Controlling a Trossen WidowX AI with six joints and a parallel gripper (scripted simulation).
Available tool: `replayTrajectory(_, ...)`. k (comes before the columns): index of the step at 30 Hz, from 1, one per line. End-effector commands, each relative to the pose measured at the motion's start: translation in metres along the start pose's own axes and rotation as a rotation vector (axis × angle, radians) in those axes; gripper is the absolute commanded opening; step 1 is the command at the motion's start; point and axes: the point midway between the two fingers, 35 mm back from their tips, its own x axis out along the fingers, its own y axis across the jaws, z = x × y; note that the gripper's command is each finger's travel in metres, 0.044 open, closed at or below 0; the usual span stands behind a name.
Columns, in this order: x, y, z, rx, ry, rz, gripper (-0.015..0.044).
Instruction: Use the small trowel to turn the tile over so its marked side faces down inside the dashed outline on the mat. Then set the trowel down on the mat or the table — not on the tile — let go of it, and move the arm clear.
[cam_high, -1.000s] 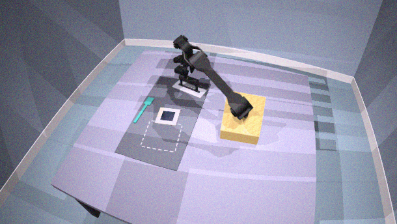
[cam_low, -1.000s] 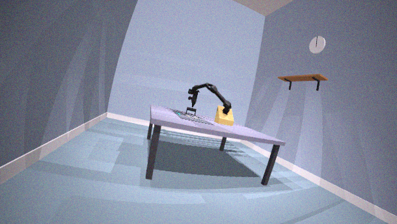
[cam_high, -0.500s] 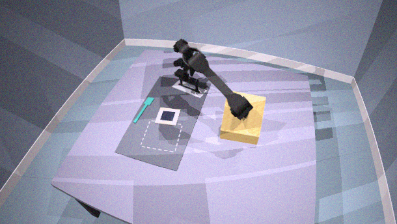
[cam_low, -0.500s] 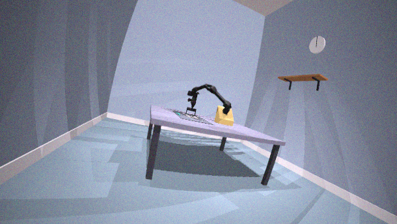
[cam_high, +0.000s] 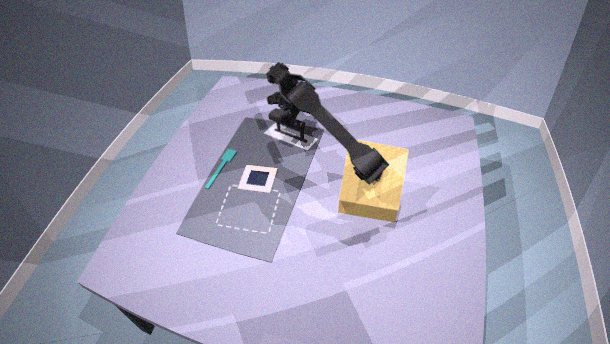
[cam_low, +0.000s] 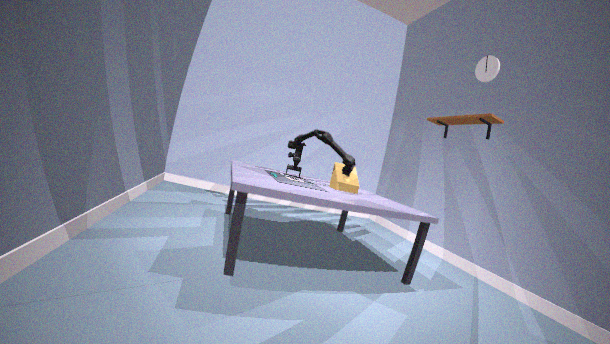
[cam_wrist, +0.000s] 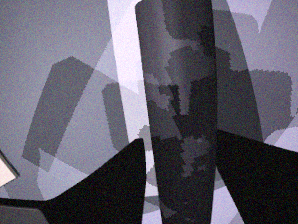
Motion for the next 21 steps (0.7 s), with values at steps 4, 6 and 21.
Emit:
replayTrajectory(4, 0.0015, 0.0011, -0.0006, 0.004, 0.000, 0.007, 0.0130)
replayTrajectory(6, 0.0015, 0.0011, -0.0006, 0.004, 0.000, 0.007, 0.0130)
replayTrajectory(21, 0.0016, 0.0011, -0.0006, -0.071, 0.000, 0.007, 0.0130)
